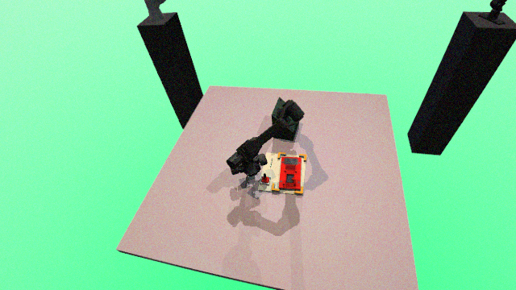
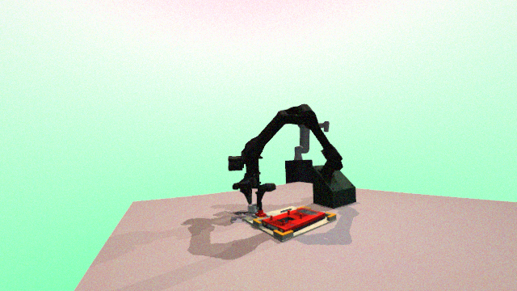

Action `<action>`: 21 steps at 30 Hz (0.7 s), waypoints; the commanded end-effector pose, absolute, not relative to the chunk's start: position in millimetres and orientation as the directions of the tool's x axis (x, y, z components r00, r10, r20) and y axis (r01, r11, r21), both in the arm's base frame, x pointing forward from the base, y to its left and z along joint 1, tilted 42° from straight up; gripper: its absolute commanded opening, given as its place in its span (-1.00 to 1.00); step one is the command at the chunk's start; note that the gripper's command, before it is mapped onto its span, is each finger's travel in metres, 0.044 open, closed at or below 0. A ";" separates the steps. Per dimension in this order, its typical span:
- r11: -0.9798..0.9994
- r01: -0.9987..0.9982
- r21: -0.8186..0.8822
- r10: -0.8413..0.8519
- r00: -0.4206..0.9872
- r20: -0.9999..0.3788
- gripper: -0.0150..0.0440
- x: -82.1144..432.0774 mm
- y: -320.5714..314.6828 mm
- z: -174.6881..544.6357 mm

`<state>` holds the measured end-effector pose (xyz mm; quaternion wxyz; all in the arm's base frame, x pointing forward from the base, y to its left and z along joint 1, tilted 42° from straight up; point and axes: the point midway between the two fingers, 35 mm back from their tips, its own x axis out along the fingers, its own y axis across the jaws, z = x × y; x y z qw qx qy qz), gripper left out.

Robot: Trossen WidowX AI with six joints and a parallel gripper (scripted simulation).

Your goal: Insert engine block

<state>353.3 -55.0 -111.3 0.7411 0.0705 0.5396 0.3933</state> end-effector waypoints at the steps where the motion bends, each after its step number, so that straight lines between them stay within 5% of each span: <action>1: 0.685 -0.512 0.518 0.654 0.119 -0.747 -0.49 356.5 -65.1 -103.5; 21: 0.689 -0.511 0.514 0.649 0.119 -0.751 -0.49 353.1 -110.6 -60.1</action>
